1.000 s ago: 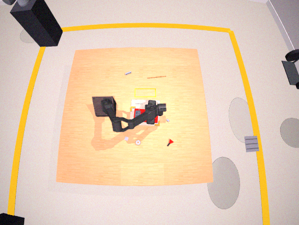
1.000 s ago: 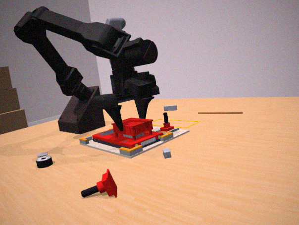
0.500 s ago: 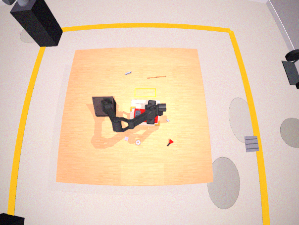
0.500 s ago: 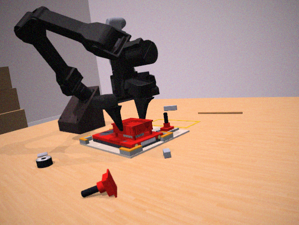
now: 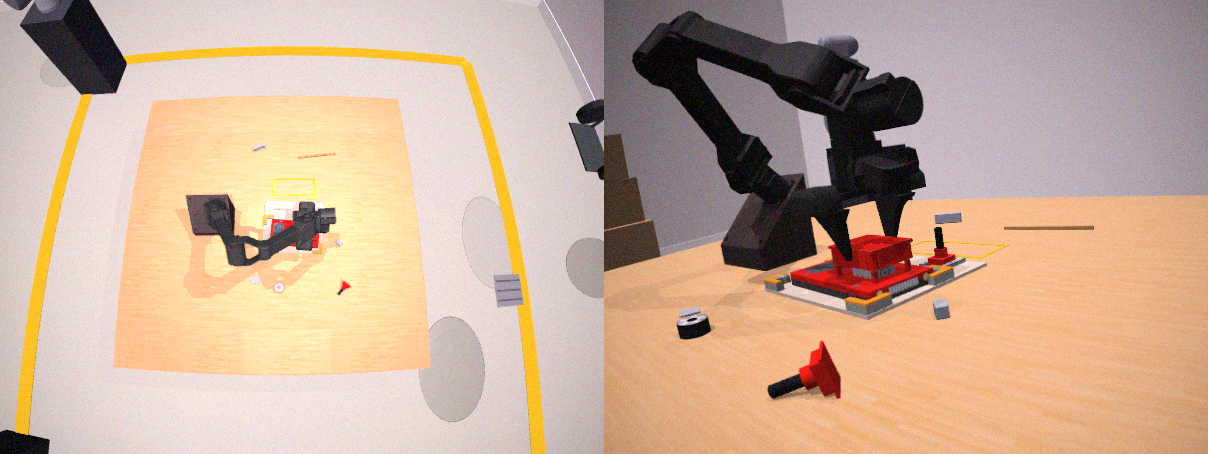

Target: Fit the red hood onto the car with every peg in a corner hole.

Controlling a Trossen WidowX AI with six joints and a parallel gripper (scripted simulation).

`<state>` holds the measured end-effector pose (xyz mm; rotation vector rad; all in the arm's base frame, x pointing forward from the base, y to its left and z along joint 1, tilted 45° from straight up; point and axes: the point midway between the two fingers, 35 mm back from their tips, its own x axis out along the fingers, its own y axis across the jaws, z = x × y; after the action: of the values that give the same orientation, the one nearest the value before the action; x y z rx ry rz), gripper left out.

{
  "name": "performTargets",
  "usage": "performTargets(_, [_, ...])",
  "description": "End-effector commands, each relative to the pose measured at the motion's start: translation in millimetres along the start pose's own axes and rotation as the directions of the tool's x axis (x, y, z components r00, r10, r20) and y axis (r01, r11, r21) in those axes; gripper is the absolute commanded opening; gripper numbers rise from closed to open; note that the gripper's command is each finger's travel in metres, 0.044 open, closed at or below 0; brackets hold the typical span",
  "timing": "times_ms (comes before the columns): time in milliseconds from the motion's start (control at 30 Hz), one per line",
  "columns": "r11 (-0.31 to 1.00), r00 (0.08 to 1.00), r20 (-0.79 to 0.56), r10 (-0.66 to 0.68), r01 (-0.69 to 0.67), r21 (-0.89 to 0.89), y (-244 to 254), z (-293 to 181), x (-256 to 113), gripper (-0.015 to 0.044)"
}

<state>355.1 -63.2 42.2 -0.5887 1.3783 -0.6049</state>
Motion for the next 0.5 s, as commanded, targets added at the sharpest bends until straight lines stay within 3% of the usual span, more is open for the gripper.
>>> performTargets(0, [1.0, 1.0, 0.002, 0.001, -0.001, 0.006, -0.2, 0.3, -0.4, 0.0])
performTargets(467, [1.0, 1.0, 0.006, -0.001, 0.001, 0.005, -0.4, -0.4, 1.3, 0.0])
